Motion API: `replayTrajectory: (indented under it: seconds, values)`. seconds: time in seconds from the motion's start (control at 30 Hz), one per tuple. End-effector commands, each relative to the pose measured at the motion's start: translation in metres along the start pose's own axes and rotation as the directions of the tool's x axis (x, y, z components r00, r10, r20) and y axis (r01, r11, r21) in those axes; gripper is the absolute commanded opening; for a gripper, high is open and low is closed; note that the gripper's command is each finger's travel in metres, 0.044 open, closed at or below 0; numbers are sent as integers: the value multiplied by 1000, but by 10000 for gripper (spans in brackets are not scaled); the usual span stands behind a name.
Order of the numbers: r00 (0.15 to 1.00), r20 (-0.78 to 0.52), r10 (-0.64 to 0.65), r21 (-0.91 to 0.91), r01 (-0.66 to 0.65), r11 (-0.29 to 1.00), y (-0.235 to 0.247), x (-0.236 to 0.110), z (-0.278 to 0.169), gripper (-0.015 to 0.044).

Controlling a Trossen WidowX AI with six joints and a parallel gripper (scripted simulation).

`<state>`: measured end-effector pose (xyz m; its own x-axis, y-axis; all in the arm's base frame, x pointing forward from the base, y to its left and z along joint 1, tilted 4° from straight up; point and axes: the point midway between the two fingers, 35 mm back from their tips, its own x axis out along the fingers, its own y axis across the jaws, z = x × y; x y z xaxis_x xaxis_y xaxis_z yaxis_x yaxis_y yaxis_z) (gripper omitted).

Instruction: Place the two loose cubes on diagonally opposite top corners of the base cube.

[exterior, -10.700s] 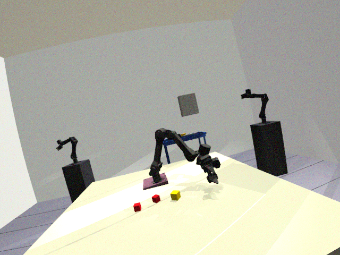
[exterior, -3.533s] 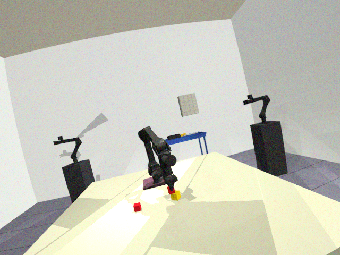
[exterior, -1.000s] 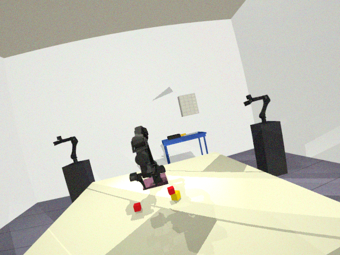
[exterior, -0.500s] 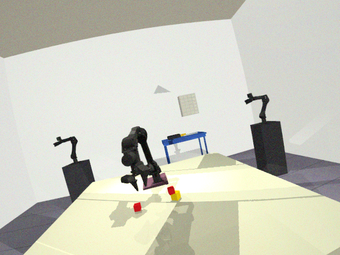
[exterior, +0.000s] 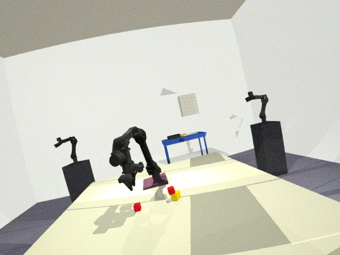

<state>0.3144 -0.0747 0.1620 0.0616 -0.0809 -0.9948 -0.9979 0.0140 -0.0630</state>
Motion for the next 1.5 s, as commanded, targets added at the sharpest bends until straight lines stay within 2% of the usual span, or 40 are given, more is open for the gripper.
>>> replayTrajectory:
  seconds: [0.0,0.17,0.43,1.47]
  values:
    - [1000,3,1,-72,0,997,0,-1,-4,265]
    - [1000,3,0,-72,0,997,0,4,-4,265]
    - [1000,3,1,-72,0,997,0,60,-4,265]
    - [1000,3,1,-72,-1,997,1,106,-4,265]
